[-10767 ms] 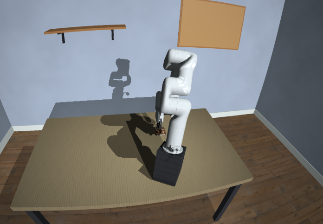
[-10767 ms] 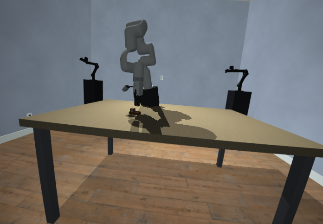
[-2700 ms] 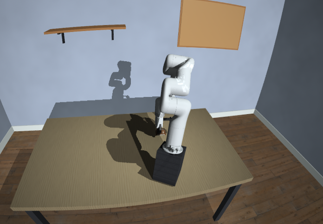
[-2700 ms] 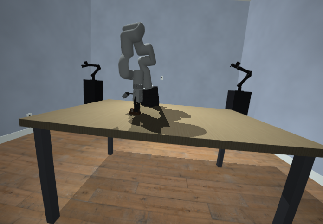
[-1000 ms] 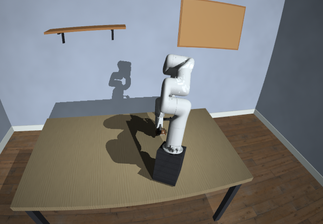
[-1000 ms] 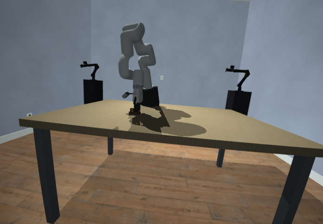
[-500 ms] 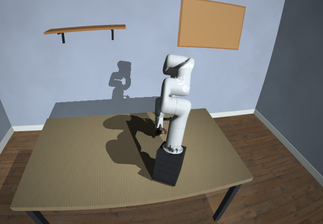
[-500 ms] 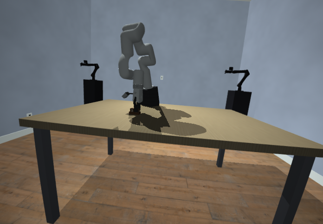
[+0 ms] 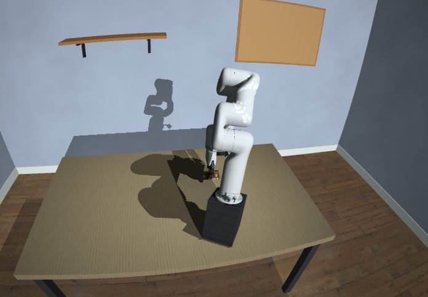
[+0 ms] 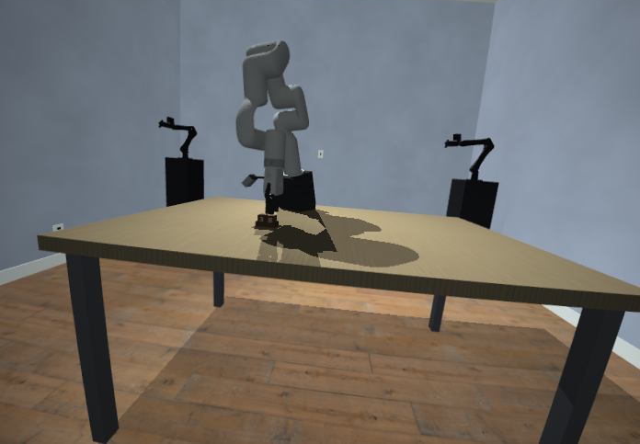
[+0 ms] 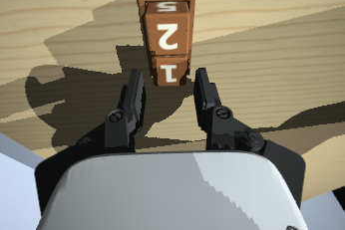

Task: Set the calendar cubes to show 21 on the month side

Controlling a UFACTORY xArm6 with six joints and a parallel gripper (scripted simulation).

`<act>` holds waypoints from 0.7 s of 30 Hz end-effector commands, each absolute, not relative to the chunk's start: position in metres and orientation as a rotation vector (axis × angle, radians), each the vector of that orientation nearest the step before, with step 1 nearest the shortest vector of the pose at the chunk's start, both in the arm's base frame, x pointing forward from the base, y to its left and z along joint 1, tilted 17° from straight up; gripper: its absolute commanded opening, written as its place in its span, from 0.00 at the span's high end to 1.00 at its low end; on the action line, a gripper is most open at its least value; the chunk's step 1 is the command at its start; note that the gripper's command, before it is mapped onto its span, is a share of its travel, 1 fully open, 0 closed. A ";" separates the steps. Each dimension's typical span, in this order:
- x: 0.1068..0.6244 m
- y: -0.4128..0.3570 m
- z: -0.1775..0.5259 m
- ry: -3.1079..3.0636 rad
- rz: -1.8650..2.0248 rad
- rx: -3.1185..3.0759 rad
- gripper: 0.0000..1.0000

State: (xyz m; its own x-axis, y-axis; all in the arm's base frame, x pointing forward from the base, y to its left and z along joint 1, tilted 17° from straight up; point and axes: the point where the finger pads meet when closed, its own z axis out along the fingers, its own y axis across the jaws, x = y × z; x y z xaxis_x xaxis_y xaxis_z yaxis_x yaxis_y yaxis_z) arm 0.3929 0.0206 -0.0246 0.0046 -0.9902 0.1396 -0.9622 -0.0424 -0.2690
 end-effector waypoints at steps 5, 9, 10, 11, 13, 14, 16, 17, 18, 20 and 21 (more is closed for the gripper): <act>0.387 0.024 0.001 2.110 -0.436 -2.162 0.51; 0.383 0.026 0.015 2.110 -0.436 -2.162 0.51; 0.382 0.027 0.018 2.110 -0.436 -2.162 0.51; 0.381 0.027 0.021 2.110 -0.436 -2.162 0.51; 0.380 0.028 0.026 2.110 -0.436 -2.162 0.51; 0.379 0.028 0.028 2.110 -0.436 -2.162 0.51; 0.379 0.028 0.031 2.110 -0.436 -2.162 0.51; 0.378 0.028 0.032 2.110 -0.436 -2.162 0.51; 0.378 0.029 0.032 2.110 -0.436 -2.162 0.51; 0.378 0.029 0.033 2.110 -0.436 -2.162 0.51; 0.378 0.029 0.033 2.110 -0.436 -2.162 0.51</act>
State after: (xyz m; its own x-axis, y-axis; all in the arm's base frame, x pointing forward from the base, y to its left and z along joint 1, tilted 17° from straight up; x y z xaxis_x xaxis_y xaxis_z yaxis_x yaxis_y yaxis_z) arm 0.3773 0.0286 0.0310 0.0036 -0.9897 0.1430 -0.9625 -0.0422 -0.2681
